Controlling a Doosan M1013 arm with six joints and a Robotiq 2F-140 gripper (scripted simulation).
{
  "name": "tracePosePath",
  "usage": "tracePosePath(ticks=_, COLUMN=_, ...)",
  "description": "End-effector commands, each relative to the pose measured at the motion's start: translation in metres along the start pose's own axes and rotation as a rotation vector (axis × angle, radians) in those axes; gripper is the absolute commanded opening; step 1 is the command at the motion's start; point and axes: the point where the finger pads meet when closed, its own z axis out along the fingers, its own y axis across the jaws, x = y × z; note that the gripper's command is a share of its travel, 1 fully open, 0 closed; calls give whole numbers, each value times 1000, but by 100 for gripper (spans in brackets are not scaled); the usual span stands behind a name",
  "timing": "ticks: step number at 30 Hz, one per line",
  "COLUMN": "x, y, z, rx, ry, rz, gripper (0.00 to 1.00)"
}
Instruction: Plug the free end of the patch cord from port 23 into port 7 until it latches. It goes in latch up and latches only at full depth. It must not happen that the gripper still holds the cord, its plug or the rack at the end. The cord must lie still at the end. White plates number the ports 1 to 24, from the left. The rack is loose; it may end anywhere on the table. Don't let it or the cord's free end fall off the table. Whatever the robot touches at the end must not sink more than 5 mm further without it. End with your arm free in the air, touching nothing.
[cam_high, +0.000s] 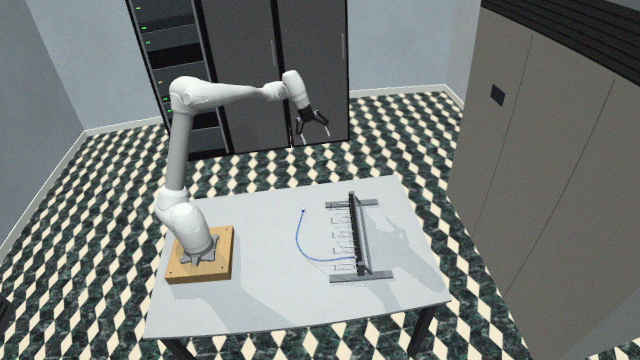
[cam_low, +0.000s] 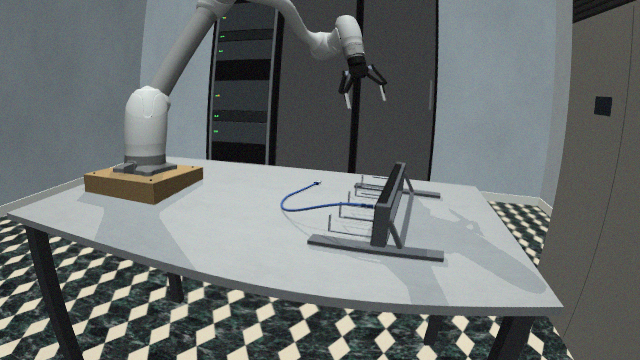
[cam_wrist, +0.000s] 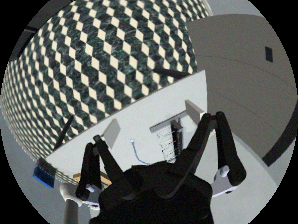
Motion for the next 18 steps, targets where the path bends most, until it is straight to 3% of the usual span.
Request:
tracePosePath(ticks=1, x=-37, y=18, z=5, rx=26, ry=-7, rz=92, gripper=100)
tracePosePath(ticks=5, x=-55, y=25, z=7, rx=37, ry=-11, rz=135, gripper=100)
tracePosePath(ticks=6, x=-79, y=35, z=10, rx=54, ry=-16, rz=196, gripper=100)
tracePosePath(ticks=18, x=-182, y=65, z=19, rx=119, ry=-38, rz=451, gripper=100)
